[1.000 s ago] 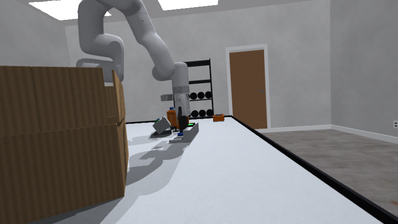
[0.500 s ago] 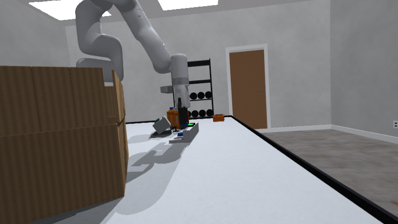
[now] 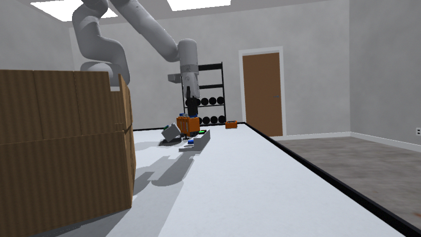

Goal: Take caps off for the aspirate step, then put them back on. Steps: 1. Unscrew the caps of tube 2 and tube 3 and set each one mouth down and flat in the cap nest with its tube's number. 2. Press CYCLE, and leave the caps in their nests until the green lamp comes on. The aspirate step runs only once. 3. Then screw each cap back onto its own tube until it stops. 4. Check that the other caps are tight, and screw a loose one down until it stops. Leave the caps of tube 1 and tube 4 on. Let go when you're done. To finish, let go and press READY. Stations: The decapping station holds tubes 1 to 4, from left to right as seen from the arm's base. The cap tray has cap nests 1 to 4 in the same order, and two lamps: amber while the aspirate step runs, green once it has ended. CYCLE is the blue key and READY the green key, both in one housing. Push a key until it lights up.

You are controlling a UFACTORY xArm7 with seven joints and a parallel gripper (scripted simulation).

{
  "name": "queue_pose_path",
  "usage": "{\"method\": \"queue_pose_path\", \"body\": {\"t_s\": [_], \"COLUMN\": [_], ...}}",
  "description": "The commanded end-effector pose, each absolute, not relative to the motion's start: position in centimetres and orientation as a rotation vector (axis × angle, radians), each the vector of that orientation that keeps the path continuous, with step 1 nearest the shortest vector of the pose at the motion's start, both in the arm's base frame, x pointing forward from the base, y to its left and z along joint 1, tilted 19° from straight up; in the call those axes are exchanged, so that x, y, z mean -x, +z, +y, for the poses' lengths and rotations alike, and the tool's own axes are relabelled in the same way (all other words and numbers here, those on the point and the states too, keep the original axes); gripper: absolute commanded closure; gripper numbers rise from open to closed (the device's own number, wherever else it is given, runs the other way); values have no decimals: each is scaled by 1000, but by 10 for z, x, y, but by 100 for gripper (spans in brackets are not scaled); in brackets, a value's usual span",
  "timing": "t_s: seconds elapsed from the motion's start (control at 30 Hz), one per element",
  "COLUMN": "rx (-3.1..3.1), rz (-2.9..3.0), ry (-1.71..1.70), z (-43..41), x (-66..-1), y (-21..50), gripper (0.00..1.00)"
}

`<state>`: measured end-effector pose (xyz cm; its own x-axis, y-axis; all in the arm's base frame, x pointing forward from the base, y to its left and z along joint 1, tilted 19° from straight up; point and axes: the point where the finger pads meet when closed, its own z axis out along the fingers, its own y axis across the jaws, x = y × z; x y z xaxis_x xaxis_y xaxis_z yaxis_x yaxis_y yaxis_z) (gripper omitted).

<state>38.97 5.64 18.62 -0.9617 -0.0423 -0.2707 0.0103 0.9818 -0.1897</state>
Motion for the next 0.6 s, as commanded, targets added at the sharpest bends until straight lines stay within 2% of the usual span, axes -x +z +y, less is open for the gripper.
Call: {"method": "queue_pose_path", "body": {"t_s": [0.0, 0.27, 0.57], "rx": [24, 24, -759], "rz": [2848, 2848, 2712], "ry": [-274, -274, -146], "z": [60, 62, 114], "x": [-385, -381, -359], "y": [206, 220, 204], "gripper": [100, 100, 100]}}
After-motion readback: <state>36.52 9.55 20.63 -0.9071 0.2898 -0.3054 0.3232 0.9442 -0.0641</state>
